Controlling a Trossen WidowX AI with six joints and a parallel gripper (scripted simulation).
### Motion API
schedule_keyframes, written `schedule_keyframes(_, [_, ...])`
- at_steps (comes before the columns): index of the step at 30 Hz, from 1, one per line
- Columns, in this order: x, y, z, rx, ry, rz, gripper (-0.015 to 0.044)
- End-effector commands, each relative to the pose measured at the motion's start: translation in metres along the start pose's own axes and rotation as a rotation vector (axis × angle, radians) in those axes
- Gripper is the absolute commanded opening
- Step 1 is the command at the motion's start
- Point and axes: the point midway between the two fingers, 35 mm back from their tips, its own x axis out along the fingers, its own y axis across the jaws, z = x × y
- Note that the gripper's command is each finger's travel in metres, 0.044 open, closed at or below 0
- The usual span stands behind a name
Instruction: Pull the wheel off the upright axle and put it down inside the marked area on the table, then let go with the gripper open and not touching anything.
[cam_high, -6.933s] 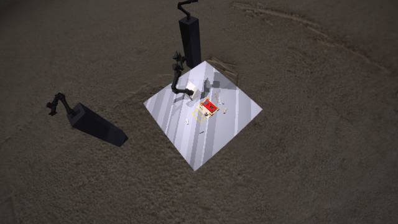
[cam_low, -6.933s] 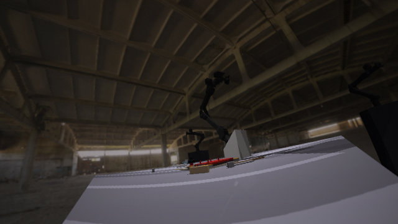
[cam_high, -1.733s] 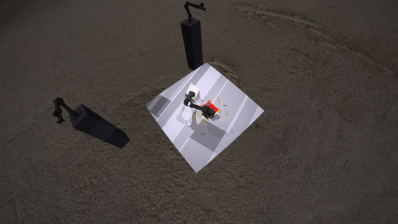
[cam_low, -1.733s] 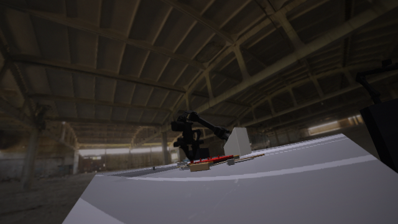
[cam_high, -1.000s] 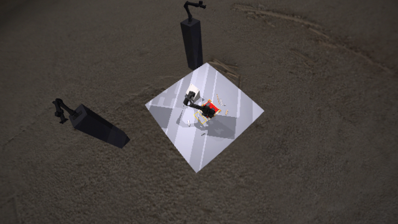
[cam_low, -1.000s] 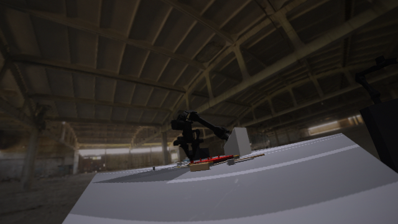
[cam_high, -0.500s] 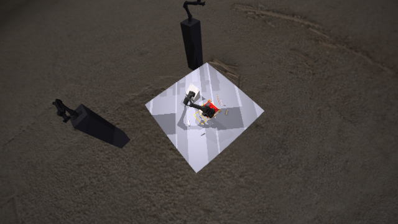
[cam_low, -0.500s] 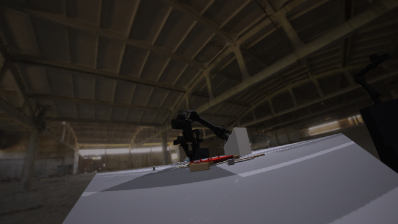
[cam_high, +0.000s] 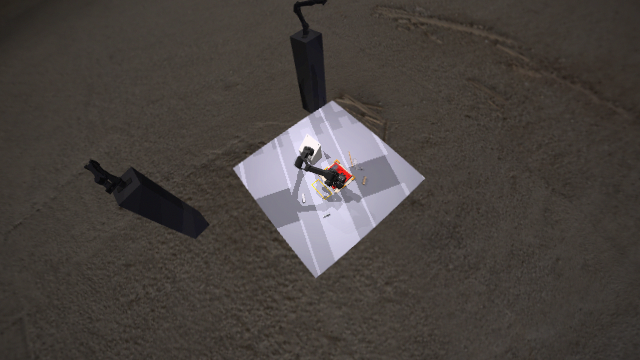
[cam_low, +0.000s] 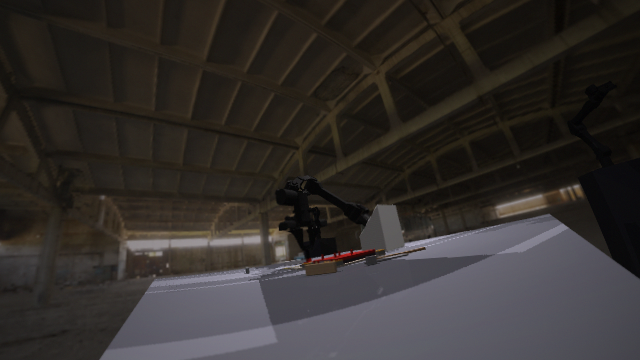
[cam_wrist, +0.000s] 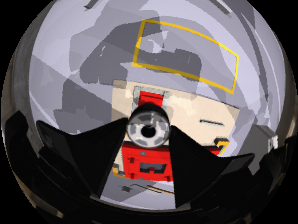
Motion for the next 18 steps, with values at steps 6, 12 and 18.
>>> schedule_keyframes(6, [-0.004,0.001,0.001,0.007,0.0,0.004,0.0])
schedule_keyframes(12, [-0.006,0.0,0.001,0.006,0.0,0.005,0.0])
schedule_keyframes(18, [-0.015,0.001,0.0,0.006,0.0,0.005,0.0])
